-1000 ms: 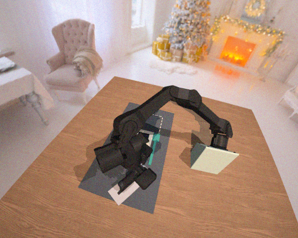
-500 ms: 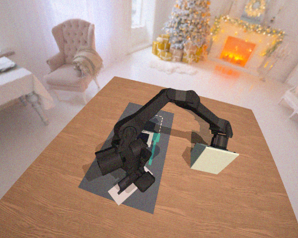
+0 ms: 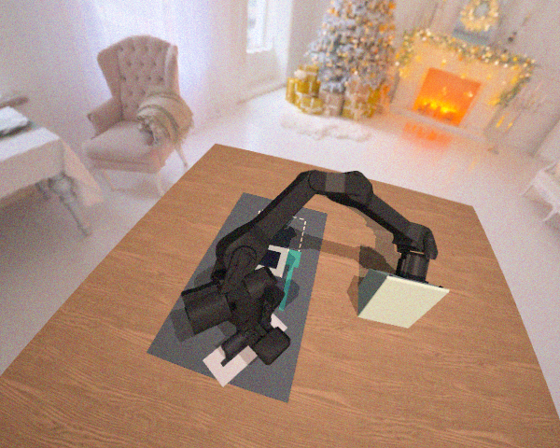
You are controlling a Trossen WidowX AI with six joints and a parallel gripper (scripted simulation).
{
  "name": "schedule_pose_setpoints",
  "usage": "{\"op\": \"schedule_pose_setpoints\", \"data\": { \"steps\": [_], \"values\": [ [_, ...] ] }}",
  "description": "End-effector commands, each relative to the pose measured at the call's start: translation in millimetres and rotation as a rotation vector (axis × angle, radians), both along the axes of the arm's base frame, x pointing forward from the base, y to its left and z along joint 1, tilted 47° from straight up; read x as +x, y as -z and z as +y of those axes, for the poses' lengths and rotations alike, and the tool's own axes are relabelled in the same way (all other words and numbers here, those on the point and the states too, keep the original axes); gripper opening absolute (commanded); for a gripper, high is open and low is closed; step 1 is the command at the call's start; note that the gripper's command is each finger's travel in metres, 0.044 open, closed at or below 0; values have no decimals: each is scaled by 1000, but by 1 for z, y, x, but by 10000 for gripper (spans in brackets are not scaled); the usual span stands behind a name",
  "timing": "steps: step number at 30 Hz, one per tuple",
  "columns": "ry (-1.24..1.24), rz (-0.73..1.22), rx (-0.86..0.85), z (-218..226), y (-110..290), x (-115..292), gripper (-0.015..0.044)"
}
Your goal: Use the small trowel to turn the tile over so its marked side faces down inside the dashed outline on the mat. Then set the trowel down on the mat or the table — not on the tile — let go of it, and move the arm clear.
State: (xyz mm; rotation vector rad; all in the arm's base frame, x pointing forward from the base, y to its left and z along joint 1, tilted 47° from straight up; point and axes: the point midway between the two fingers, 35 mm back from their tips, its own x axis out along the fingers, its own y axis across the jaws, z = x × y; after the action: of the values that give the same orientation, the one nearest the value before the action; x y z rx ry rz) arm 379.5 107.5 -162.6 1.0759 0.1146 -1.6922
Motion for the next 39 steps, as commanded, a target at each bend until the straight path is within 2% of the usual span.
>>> {"op": "schedule_pose_setpoints", "data": {
  "steps": [1,24,39],
  "values": [
    [-6,4,-3,-1,1,0,139],
    [-9,8,-3,-1,1,0,130],
    [-301,311,4,-1,1,0,130]
  ]
}}
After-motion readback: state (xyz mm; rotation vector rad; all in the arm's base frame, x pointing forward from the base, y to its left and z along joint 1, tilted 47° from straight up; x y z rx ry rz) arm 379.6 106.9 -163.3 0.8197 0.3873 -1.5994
